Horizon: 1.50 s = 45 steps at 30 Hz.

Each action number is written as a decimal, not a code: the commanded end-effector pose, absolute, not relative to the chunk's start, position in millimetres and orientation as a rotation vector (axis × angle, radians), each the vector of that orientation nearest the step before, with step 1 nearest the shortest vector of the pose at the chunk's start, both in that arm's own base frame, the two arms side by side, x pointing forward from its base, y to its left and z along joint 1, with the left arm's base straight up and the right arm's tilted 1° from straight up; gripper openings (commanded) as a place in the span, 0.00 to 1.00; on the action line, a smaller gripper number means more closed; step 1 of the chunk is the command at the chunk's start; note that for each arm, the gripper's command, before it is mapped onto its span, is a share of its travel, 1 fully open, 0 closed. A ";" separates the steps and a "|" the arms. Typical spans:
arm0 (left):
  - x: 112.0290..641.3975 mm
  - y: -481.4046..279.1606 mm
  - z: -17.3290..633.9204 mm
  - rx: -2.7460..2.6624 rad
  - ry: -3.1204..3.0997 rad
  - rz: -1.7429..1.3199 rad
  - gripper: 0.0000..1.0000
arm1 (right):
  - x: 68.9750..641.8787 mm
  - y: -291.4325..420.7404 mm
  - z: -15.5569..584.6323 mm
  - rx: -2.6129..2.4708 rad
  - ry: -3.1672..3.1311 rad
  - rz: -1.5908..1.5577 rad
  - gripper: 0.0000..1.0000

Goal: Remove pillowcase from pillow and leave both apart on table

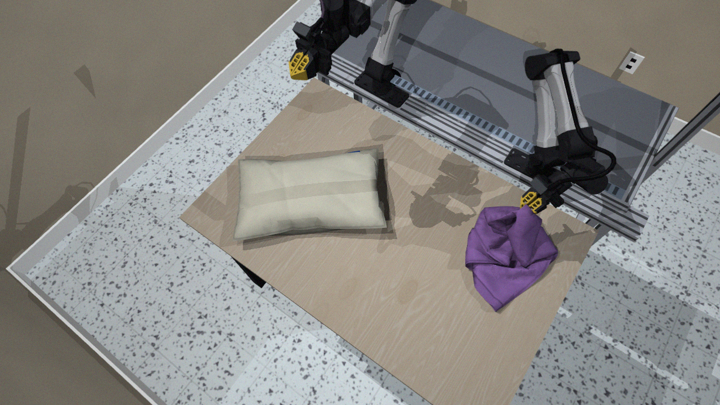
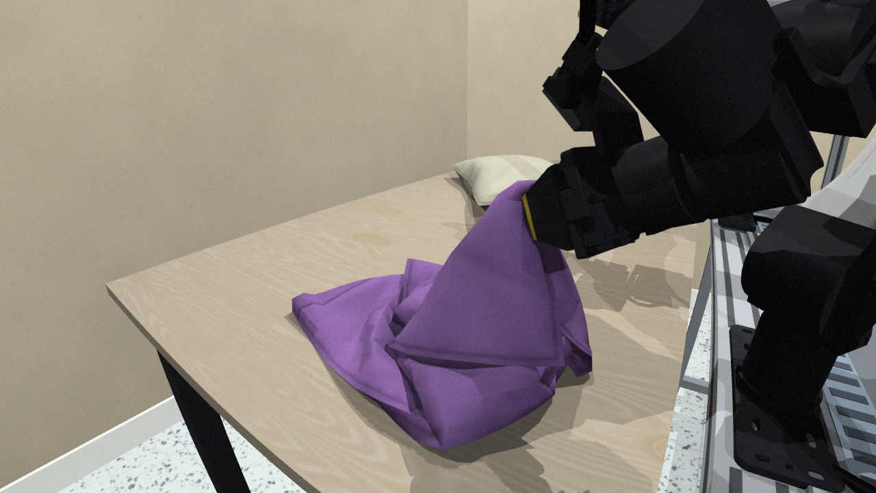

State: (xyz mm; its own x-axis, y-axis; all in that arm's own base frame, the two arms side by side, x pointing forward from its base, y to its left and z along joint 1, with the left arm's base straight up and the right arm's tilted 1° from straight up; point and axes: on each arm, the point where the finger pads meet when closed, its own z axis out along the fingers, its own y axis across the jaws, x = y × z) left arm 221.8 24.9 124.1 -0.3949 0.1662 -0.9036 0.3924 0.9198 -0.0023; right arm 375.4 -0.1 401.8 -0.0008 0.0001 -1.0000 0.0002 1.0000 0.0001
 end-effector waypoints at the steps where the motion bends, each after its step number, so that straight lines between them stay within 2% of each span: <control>1: 221.3 23.5 118.6 0.400 1.992 -0.266 0.07 | 377.3 5.7 398.7 -0.026 1.590 0.010 0.03; 19: 221.2 23.4 118.5 0.400 1.992 -0.267 0.09 | 377.3 5.7 398.7 -0.026 1.590 0.010 0.03; 20: 221.2 23.4 118.5 0.400 1.992 -0.267 0.60 | 377.3 5.7 398.7 -0.026 1.590 0.010 0.03; 45: 221.1 23.3 118.4 0.399 1.993 -0.268 0.60 | 377.3 5.7 398.7 -0.026 1.590 0.010 0.03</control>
State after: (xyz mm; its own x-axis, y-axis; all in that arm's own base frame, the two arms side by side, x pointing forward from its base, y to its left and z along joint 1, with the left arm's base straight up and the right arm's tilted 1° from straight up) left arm 221.9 24.8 124.2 -0.3940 0.1681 -0.9036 0.3937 0.9193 -0.0006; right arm 375.4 -0.1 401.8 -0.0008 0.0001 -1.0000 0.0002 1.0000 0.0001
